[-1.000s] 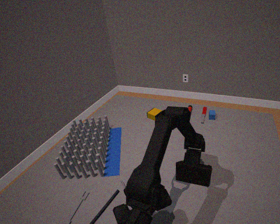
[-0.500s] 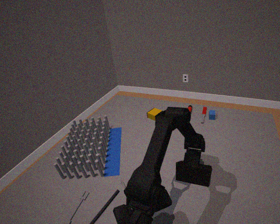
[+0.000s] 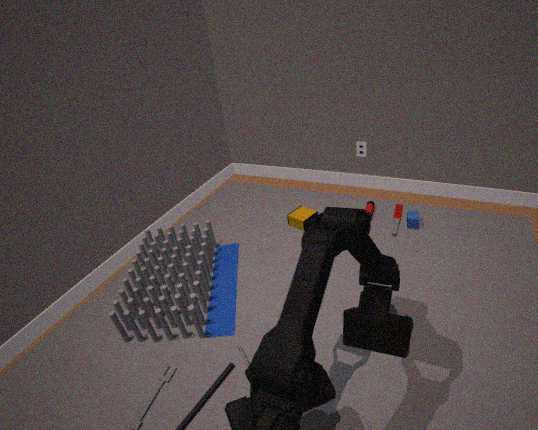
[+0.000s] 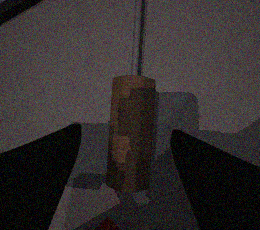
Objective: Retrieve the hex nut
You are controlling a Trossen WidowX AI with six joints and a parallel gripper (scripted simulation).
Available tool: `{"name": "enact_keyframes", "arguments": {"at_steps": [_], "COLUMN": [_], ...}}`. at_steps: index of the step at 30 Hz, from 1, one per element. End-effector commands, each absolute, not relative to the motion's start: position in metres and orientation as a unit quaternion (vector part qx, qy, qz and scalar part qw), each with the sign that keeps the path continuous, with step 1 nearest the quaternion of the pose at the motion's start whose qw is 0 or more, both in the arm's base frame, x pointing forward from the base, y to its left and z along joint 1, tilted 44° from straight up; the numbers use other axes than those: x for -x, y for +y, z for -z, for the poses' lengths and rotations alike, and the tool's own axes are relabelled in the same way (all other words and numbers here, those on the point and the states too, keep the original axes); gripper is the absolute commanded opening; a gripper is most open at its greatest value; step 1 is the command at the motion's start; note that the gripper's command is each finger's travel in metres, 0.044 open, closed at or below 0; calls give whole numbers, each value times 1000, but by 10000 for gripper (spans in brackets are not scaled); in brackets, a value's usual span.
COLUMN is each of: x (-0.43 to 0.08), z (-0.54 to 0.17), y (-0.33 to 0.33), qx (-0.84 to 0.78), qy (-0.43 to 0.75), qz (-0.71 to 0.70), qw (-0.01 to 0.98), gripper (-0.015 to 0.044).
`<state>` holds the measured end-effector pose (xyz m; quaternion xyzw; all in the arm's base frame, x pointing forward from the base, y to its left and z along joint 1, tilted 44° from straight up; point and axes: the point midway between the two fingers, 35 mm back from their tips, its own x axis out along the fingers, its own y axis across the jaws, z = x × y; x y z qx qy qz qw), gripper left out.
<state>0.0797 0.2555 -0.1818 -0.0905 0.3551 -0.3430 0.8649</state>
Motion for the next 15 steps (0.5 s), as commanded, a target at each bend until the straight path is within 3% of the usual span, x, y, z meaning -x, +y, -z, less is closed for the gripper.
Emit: {"name": "enact_keyframes", "arguments": {"at_steps": [1, 15], "x": [-81, -85], "z": [188, 204], "y": [251, 235], "qx": [91, 91], "qy": [354, 354], "qz": [342, 341], "qw": [866, 866], "gripper": [280, 280]}}
